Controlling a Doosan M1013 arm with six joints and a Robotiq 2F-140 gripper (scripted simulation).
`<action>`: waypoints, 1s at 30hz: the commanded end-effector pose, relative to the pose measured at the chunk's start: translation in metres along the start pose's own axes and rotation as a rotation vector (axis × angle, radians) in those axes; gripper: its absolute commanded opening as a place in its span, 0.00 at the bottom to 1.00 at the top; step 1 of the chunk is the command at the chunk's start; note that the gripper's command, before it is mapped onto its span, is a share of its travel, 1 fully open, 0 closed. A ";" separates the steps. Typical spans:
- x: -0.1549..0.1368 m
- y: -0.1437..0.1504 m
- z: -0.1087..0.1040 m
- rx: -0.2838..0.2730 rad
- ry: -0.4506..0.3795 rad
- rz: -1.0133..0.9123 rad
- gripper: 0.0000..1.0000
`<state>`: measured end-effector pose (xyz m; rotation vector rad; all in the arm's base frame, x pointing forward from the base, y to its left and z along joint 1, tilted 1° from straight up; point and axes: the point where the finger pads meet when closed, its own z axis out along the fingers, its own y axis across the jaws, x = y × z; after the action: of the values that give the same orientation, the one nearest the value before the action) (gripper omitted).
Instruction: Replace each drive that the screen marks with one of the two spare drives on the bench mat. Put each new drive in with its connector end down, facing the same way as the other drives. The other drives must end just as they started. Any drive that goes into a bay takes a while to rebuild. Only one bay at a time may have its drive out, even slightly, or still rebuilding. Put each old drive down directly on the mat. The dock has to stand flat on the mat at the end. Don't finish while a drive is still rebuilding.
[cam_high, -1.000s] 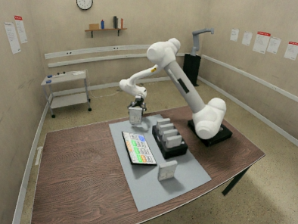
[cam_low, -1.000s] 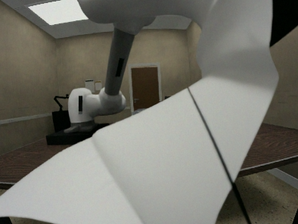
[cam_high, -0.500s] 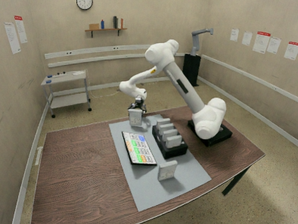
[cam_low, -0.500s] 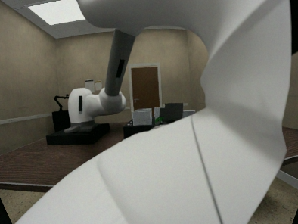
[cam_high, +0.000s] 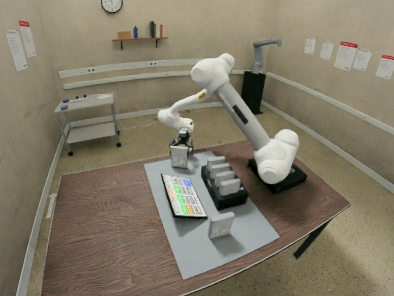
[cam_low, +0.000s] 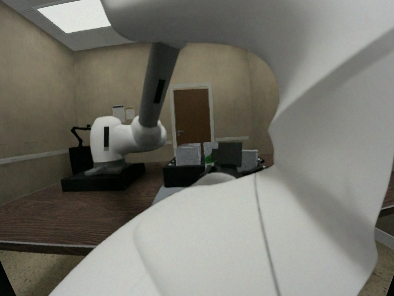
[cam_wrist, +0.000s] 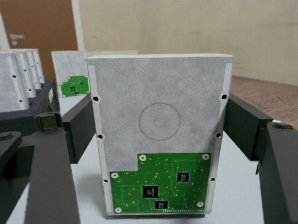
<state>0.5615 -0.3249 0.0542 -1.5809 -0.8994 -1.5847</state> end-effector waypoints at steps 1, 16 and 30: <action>-0.002 0.000 0.000 0.000 0.000 -0.001 0.10; -0.007 0.000 0.000 0.000 0.000 -0.001 0.10; -0.008 0.000 0.000 0.000 0.000 -0.001 0.10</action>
<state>0.5615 -0.3248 0.0451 -1.5809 -0.8994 -1.5847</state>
